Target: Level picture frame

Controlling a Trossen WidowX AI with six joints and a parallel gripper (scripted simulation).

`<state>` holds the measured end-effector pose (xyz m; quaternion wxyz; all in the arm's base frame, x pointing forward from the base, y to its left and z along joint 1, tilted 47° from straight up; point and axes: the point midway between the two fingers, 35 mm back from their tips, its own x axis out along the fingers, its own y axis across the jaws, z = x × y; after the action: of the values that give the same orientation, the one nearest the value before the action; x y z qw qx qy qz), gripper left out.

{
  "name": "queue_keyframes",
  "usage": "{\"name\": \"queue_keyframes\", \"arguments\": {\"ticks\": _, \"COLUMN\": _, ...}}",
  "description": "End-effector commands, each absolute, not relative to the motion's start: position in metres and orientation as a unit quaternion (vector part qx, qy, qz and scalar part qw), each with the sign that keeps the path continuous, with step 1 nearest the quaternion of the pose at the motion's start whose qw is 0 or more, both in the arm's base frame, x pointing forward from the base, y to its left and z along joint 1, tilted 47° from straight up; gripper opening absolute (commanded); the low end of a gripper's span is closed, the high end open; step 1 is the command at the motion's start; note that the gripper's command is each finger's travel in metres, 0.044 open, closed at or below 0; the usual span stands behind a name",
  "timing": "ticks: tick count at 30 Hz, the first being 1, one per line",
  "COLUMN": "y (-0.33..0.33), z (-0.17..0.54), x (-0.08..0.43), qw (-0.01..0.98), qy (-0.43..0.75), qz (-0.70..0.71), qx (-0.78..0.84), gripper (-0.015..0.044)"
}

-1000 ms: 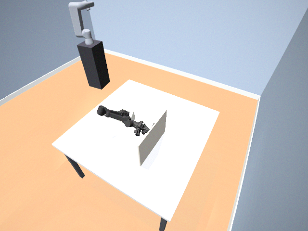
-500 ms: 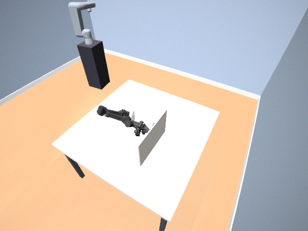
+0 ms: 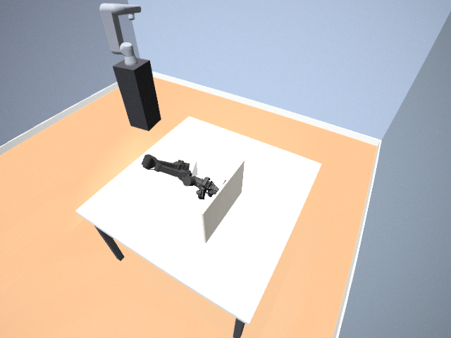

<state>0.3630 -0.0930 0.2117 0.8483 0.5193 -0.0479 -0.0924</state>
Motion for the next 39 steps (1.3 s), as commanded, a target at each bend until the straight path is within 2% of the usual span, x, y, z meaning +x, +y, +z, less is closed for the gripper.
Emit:
{"name": "queue_keyframes", "arguments": {"ticks": 1, "y": -0.0938, "z": 0.2123, "x": 0.363, "qw": 0.849, "qy": -0.05, "qz": -0.094, "qx": 0.517, "gripper": 0.0208}}
{"name": "queue_keyframes", "arguments": {"ticks": 5, "y": -0.0938, "z": 0.2123, "x": 0.363, "qw": 0.849, "qy": -0.05, "qz": -0.094, "qx": 0.517, "gripper": 0.0103}}
{"name": "queue_keyframes", "arguments": {"ticks": 15, "y": -0.0938, "z": 0.2123, "x": 0.363, "qw": 0.849, "qy": -0.05, "qz": -0.094, "qx": 0.517, "gripper": 0.0036}}
{"name": "queue_keyframes", "arguments": {"ticks": 17, "y": -0.0938, "z": 0.2123, "x": 0.363, "qw": 0.849, "qy": -0.05, "qz": -0.094, "qx": 0.517, "gripper": 0.0}}
{"name": "queue_keyframes", "arguments": {"ticks": 39, "y": -0.0913, "z": 0.2156, "x": 0.3635, "qw": 0.849, "qy": -0.05, "qz": -0.094, "qx": 0.517, "gripper": 0.0}}
